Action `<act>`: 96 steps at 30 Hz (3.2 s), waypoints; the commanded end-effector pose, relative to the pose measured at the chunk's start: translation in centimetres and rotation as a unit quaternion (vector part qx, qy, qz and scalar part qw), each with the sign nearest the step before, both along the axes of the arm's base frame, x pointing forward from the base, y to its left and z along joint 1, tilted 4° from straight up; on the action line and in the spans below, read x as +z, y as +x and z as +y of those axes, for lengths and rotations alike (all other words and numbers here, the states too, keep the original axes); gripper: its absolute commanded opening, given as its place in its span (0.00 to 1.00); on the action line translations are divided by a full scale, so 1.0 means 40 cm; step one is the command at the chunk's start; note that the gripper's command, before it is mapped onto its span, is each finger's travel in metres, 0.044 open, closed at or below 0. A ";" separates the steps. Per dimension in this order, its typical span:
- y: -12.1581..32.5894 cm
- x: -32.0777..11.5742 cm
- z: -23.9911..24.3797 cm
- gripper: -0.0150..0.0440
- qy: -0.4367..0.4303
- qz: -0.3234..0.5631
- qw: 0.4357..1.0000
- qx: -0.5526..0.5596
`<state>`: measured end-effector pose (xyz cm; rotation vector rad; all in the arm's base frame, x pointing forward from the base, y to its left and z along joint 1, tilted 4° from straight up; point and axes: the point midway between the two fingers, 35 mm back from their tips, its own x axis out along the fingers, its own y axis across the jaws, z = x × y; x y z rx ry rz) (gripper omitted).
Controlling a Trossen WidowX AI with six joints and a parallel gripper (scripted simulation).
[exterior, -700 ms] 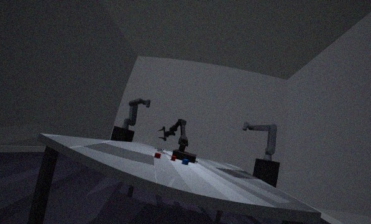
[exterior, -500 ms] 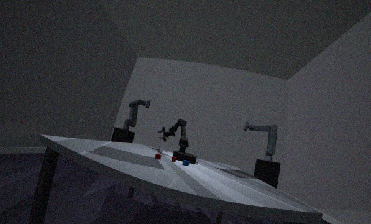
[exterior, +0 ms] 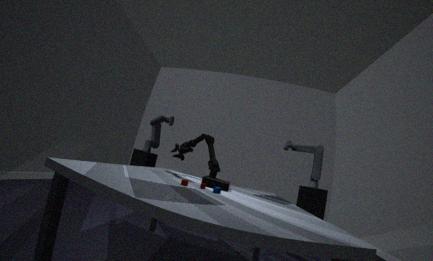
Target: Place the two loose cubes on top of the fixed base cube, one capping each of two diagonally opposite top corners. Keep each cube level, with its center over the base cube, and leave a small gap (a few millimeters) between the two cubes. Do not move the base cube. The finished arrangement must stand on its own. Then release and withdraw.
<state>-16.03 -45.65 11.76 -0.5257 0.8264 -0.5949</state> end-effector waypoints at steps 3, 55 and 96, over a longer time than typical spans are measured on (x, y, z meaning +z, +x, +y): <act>0.184 -0.006 -0.011 0.70 0.102 -0.056 0.993 -0.004; 1.100 -0.034 0.808 0.70 0.597 0.009 0.711 -0.372; 1.028 -0.231 1.120 0.70 0.523 0.006 0.666 -0.532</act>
